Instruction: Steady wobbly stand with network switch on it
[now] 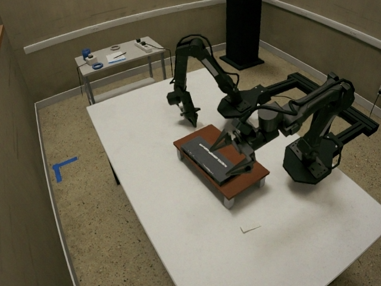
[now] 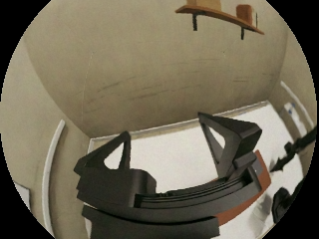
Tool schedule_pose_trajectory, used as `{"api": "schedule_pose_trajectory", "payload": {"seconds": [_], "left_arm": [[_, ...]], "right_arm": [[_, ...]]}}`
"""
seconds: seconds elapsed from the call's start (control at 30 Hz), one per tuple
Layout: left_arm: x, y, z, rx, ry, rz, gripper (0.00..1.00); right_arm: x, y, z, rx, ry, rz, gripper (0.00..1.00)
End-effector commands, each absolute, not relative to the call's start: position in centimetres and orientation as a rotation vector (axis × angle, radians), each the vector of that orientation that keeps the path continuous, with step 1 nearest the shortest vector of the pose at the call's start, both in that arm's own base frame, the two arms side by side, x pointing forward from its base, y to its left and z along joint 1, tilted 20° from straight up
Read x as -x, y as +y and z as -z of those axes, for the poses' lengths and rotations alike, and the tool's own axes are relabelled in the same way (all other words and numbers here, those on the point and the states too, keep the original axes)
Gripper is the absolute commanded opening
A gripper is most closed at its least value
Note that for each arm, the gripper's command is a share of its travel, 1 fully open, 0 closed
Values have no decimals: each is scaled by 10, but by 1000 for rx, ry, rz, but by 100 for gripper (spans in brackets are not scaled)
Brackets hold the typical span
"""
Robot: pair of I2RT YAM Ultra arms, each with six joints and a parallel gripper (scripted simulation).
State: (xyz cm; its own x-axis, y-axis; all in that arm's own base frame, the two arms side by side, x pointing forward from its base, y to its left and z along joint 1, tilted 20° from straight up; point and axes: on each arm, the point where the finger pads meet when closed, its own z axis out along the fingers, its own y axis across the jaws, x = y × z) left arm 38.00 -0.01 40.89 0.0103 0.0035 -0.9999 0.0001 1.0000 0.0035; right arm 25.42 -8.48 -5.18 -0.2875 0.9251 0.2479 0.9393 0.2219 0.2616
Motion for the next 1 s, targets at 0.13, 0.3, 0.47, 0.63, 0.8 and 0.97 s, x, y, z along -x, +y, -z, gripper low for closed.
{"api": "schedule_pose_trajectory", "payload": {"seconds": [0.13, 0.3, 0.47, 0.63, 0.8, 0.97], "left_arm": [[-374, -2, -437, -10, 1491, -3, 100], [-374, -2, -437, -10, 1491, -3, 100], [-374, -2, -437, -10, 1491, -3, 100], [-374, -2, -437, -10, 1491, -3, 100], [-374, -2, -437, -10, 1491, -3, 100], [-374, -2, -437, -10, 1491, -3, 100]], "right_arm": [[-258, -84, 45, 1861, -2451, 567, 0], [-257, -80, 47, 1864, -2454, 571, 0], [-251, -74, 49, 1860, -2445, 569, 0], [-254, -74, 49, 1861, -2450, 572, 0], [-249, -68, 51, 1854, -2444, 570, 0], [-252, -68, 51, 1859, -2445, 573, 0]]}}
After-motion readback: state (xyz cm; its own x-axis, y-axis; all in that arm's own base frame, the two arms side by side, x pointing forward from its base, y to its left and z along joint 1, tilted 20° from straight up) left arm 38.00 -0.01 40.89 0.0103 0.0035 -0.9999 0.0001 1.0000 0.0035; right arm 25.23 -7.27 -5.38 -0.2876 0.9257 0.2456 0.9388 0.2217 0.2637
